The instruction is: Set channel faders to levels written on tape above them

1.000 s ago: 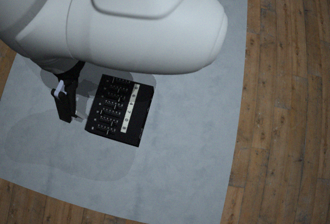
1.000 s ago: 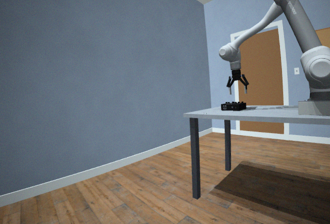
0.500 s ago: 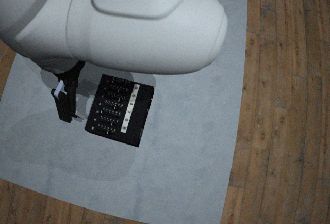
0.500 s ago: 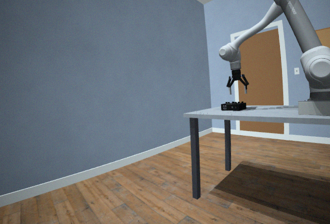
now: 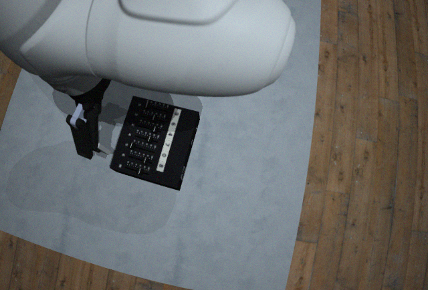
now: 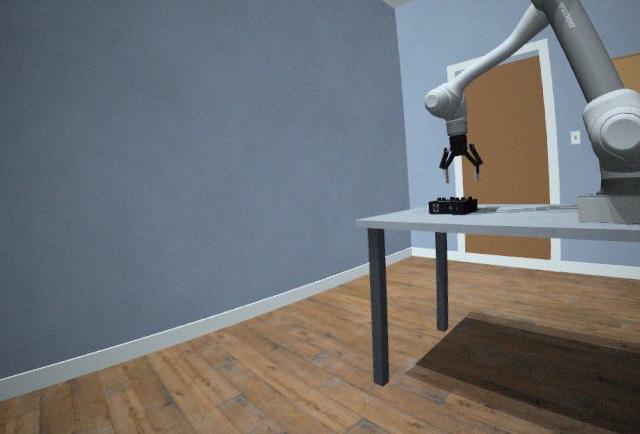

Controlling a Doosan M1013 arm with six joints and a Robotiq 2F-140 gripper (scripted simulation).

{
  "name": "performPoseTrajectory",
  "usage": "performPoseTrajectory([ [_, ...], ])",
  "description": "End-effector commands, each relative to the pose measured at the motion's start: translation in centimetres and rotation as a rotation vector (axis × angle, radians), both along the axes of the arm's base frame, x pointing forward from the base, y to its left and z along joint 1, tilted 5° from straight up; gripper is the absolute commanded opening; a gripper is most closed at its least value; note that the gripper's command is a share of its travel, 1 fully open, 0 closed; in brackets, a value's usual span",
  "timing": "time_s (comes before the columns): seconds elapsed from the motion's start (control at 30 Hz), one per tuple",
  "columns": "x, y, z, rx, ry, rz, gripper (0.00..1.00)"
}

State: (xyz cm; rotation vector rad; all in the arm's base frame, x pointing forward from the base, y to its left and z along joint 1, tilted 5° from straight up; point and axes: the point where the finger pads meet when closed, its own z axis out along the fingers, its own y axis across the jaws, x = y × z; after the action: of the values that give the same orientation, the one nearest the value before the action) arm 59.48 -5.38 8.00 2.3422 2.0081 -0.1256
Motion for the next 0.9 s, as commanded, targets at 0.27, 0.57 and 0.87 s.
performPoseTrajectory([
  [0.27, 1.8, 6.2, 4.9, 0.005, -0.007, 0.131, 1.00],
  [0.57, 1.9, 6.3, 5.0, 0.006, -0.007, 0.132, 1.00],
  [0.87, 1.5, -0.3, 2.2, 0.002, -0.003, 0.052, 1.00],
])
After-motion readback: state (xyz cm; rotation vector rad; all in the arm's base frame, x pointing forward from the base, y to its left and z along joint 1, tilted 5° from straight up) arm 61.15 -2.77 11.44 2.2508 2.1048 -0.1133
